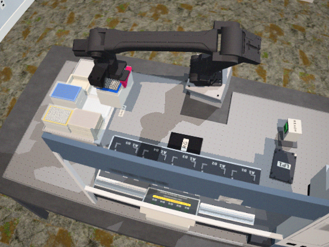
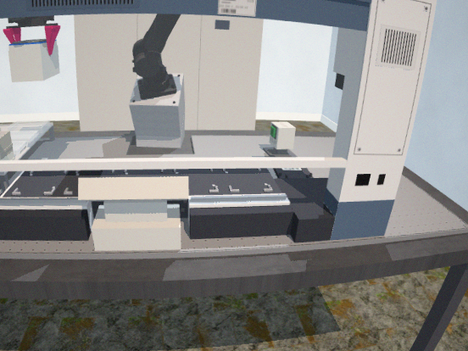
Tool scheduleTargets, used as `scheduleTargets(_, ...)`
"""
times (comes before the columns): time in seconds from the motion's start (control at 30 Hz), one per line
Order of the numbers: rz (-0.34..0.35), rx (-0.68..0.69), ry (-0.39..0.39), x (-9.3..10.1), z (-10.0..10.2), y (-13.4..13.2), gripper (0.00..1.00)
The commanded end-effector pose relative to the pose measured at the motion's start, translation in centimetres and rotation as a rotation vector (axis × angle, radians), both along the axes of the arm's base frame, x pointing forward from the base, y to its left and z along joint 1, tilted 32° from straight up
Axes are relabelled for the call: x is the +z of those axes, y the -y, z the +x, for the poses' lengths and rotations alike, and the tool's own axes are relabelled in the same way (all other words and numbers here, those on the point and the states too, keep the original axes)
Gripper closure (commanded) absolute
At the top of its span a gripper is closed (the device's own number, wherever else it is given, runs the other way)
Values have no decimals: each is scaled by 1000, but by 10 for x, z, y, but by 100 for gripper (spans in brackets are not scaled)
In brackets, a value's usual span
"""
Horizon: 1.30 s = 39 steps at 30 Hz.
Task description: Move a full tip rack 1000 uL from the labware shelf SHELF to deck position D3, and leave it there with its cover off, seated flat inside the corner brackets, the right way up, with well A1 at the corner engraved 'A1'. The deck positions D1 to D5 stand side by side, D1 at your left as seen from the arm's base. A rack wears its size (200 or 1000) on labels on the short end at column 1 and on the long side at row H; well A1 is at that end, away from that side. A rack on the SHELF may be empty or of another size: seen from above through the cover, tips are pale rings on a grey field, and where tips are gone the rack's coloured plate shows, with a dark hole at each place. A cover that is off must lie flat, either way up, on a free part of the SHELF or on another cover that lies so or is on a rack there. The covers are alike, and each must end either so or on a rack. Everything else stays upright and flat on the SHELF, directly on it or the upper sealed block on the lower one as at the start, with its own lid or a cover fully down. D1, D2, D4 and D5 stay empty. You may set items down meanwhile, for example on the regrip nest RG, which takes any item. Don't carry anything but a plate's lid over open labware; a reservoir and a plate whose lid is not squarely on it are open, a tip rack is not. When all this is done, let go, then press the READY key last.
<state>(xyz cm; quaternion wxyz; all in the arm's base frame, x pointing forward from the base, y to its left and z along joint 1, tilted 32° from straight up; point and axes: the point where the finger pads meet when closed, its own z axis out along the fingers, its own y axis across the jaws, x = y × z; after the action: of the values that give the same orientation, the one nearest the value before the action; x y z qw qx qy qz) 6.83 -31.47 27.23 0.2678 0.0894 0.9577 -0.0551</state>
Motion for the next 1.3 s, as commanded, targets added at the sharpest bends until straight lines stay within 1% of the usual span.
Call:
scheduleTargets(0.0,-101,2,-6,34,-4,12,100)
scheduleTargets(0.33,-101,2,-6,34,-4,12,100)
scheduleTargets(0.37,-45,12,-2,13,0,-5,100)
scheduleTargets(0.4,-29,15,0,10,5,-13,100)
scheduleTargets(0.63,-21,4,1,7,11,-47,100)
scheduleTargets(0.7,-21,4,1,7,11,-47,100)
scheduleTargets(1.2,-18,4,1,-1,24,-120,100)
scheduleTargets(1.27,-18,4,1,-1,24,-120,100)
